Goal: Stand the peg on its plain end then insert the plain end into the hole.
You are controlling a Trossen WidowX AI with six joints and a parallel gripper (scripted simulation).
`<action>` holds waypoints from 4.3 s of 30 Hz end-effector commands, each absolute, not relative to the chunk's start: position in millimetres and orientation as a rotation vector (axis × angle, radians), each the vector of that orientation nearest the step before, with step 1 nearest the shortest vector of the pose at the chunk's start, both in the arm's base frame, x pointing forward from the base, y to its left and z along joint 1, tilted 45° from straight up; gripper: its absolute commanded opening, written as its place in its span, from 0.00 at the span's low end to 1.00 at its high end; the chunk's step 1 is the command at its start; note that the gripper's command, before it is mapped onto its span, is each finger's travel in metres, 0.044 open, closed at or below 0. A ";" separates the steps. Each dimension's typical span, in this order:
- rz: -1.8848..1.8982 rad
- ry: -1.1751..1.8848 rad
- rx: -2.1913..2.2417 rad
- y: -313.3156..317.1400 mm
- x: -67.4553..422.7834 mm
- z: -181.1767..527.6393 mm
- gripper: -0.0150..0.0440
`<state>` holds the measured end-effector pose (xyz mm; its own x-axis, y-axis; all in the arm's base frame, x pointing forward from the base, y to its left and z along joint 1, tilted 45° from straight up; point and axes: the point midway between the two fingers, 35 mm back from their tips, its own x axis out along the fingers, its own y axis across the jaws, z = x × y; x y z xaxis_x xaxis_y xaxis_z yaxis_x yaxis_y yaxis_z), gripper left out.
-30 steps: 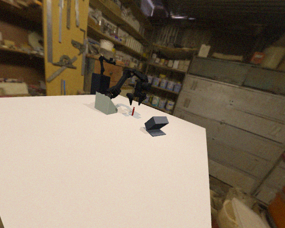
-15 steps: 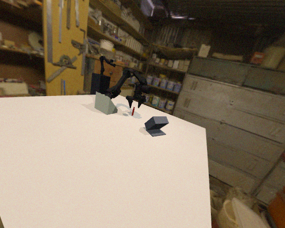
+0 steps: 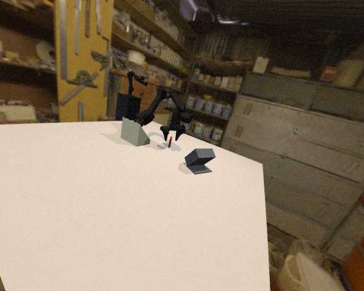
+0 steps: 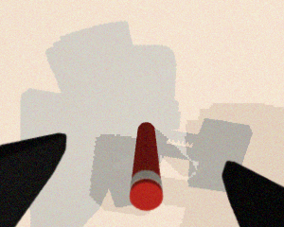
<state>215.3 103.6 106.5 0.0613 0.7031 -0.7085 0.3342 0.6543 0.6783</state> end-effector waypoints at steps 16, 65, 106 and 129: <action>0.348 1.541 0.896 111.7 214.2 99.8 0.64; 0.306 1.532 0.875 50.7 216.1 146.6 0.25; 0.045 1.300 0.770 33.2 262.9 124.5 0.25; -0.073 1.107 0.781 25.3 293.8 128.9 0.25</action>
<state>292.1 25.9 128.9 0.4518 0.3348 -0.8269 0.4148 0.7418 0.5270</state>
